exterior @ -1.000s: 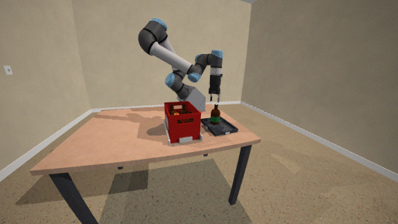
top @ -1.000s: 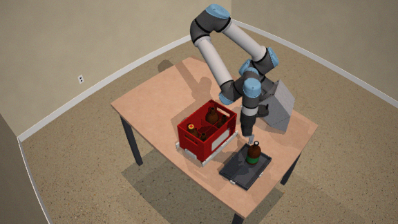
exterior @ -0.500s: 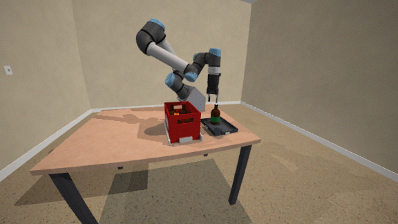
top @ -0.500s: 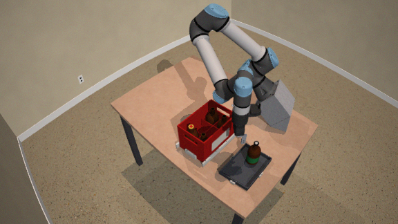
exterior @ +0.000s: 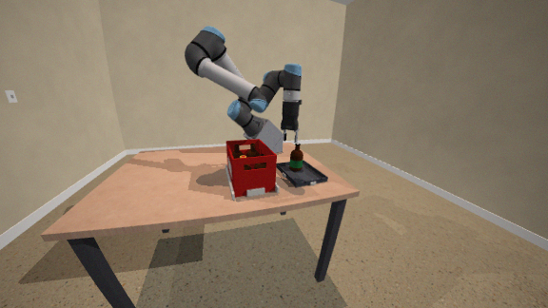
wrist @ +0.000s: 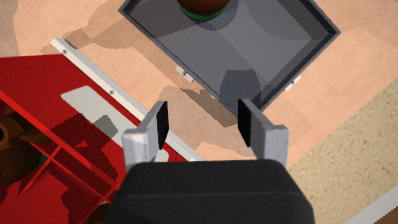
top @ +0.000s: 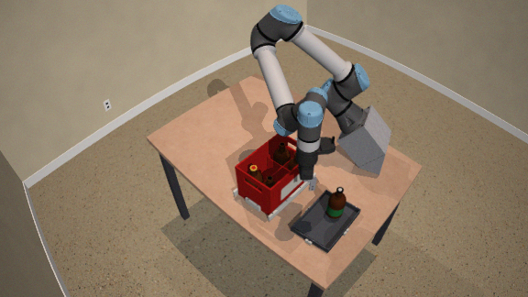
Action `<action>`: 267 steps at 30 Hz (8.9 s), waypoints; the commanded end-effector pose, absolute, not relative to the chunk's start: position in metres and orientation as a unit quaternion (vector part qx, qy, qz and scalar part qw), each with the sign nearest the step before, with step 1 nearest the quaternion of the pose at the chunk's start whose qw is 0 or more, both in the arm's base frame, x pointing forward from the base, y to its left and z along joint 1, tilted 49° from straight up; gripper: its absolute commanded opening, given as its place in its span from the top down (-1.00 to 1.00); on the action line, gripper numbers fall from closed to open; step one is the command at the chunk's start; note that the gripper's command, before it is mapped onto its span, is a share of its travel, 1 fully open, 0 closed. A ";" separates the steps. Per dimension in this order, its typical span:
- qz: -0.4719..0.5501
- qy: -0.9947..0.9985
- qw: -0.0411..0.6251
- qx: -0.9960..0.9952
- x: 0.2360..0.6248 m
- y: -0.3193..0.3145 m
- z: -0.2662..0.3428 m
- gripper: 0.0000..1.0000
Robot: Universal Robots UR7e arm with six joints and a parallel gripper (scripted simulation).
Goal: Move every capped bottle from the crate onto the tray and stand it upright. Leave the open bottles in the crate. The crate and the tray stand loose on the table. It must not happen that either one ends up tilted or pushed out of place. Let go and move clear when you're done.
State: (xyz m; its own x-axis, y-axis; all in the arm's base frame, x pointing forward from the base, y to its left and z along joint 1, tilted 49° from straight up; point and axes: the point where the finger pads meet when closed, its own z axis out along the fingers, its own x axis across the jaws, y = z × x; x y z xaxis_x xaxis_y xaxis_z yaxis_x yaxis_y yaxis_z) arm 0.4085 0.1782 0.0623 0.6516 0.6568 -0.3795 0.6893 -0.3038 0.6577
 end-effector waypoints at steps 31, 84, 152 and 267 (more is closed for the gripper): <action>-0.019 0.417 0.417 0.807 0.450 0.140 0.132 -1.00; -0.019 0.417 0.417 0.807 0.463 0.060 0.226 -1.00; -0.019 0.417 0.417 0.807 0.472 0.008 0.236 -1.00; -0.019 0.417 0.417 0.807 0.488 -0.025 0.204 1.00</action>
State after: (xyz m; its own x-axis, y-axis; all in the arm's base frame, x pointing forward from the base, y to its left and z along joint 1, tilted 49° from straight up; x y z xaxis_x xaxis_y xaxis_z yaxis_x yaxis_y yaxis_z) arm 0.4879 -0.0255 0.2033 0.6511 0.6570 -0.3800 0.6899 -0.3036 0.6571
